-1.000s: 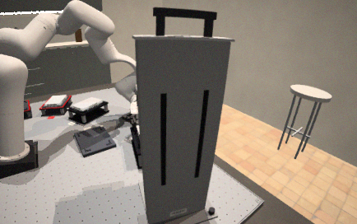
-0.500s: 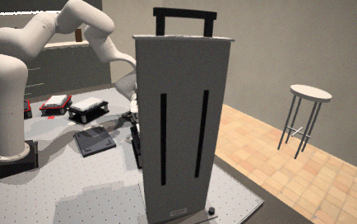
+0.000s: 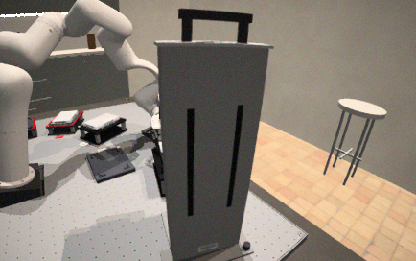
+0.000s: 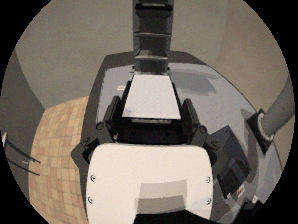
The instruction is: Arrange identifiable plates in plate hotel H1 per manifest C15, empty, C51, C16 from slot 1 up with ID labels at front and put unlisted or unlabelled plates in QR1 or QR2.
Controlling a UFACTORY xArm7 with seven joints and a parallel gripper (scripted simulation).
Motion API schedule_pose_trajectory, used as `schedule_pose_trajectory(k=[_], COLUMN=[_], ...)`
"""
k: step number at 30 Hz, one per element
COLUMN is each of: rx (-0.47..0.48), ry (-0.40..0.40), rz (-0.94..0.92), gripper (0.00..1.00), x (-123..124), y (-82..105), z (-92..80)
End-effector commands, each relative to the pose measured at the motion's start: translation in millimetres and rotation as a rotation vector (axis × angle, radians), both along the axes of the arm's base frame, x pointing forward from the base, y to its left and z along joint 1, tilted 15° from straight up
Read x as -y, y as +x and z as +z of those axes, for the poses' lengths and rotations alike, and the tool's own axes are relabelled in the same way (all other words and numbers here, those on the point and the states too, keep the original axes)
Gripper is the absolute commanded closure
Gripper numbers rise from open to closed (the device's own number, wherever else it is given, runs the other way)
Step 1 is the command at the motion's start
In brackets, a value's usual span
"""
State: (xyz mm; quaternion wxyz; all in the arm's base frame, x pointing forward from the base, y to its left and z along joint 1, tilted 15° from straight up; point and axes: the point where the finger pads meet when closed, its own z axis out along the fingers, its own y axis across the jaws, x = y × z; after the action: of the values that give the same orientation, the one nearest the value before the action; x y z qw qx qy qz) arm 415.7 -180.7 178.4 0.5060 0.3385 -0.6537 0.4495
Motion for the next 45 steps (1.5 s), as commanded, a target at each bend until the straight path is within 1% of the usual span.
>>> schedule_pose_trajectory(k=[1, 8, 16, 28, 30, 34, 45], rx=[0.003, 0.003, 0.003, 0.003, 0.003, 0.003, 0.003], ry=[0.000, 0.000, 0.000, 0.000, 0.000, 0.000, 0.000], rz=[-0.001, -0.001, -0.001, -0.001, -0.001, -0.001, -0.001], gripper=[1.00, 1.00, 1.00, 1.00, 1.00, 1.00, 1.00], x=[0.2, 0.1, 0.1, -0.1, -0.1, -0.2, -0.2], y=[-0.2, -1.4, -1.4, -6.5, -6.5, -8.2, -8.3], z=[3.5, 8.0, 7.9, 27.3, 27.3, 33.7, 34.0])
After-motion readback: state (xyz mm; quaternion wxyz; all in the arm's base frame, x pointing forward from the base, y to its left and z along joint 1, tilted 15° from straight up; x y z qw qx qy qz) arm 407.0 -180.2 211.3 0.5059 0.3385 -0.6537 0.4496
